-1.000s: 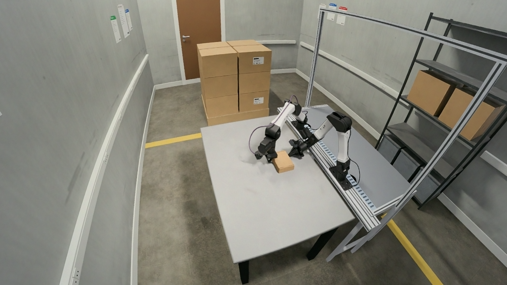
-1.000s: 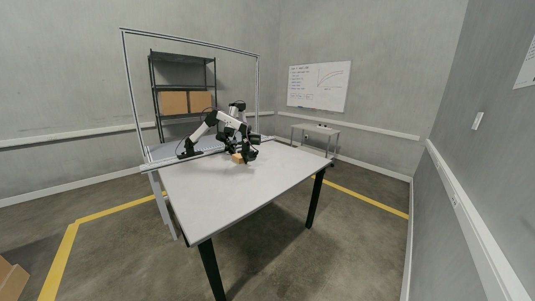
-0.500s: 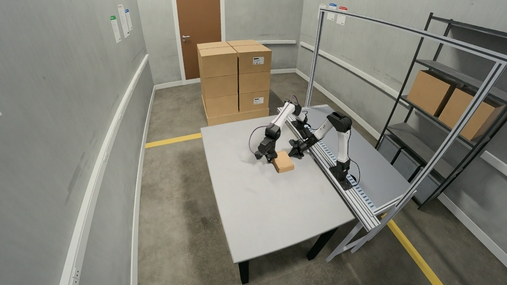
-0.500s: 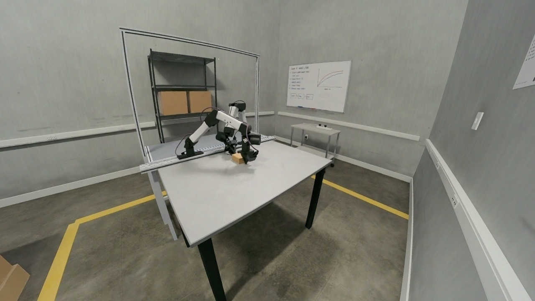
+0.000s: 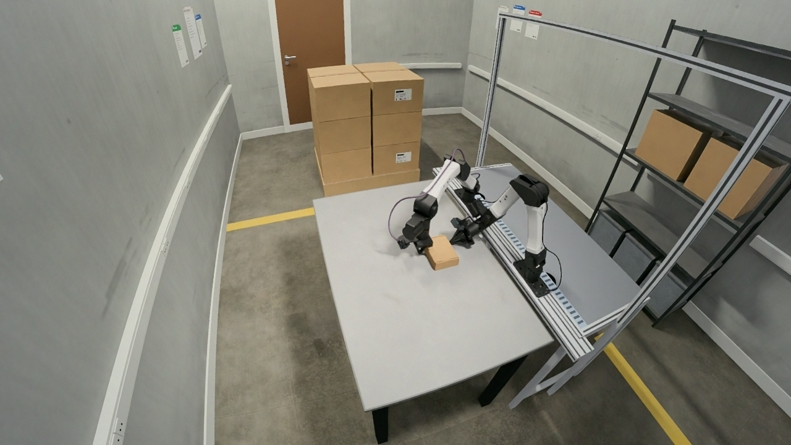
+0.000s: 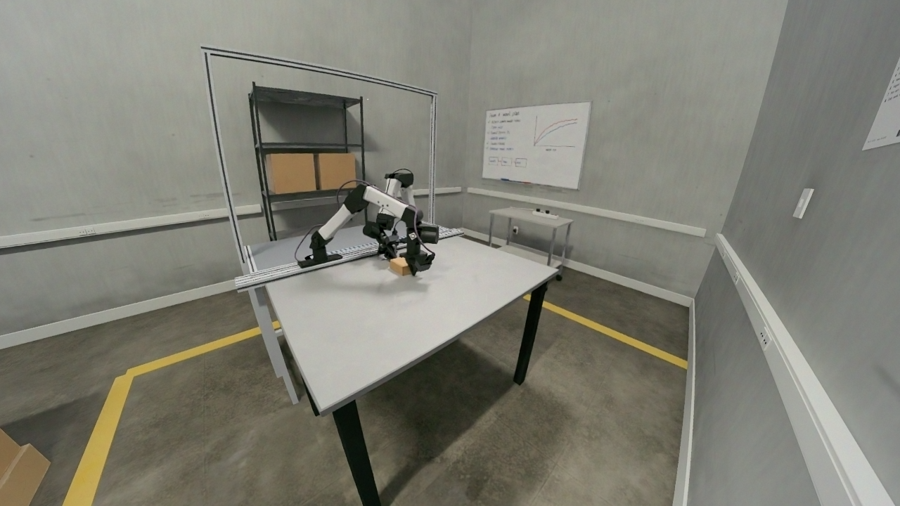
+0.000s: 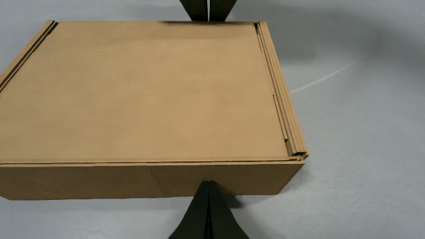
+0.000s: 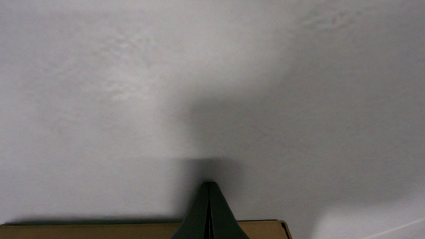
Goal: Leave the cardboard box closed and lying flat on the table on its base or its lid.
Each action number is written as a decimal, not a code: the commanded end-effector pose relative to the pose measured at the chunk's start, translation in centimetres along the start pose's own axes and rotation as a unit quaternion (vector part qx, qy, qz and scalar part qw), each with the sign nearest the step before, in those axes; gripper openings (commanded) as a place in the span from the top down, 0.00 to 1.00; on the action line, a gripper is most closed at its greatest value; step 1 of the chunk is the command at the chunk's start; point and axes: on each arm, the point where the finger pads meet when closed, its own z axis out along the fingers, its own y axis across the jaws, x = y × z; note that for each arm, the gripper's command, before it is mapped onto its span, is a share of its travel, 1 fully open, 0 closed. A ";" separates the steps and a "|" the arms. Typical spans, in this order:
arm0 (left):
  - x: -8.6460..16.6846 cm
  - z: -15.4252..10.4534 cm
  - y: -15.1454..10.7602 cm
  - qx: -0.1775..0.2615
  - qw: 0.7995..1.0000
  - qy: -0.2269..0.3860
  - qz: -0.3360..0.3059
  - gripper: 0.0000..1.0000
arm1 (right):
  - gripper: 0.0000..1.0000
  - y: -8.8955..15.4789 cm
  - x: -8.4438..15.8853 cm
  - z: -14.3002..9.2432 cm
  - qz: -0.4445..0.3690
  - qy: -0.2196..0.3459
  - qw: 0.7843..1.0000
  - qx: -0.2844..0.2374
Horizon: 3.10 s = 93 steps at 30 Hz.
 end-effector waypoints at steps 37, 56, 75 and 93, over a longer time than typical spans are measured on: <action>-0.5 -0.1 -0.1 0.002 1.000 -0.003 -0.006 0.99 | 0.99 0.1 -0.6 -2.4 0.005 -0.022 1.000 -0.017; -1.0 -0.8 -0.3 0.008 1.000 -0.004 -0.012 0.99 | 0.99 0.1 -0.6 -2.4 0.005 -0.022 1.000 -0.017; -1.2 -0.9 -0.3 0.008 1.000 -0.006 -0.014 0.99 | 0.99 0.1 -0.6 -2.4 0.005 -0.022 1.000 -0.017; -0.6 -0.3 -0.1 0.002 1.000 -0.003 -0.006 0.99 | 0.99 0.3 -1.1 -3.0 0.005 -0.029 0.999 -0.022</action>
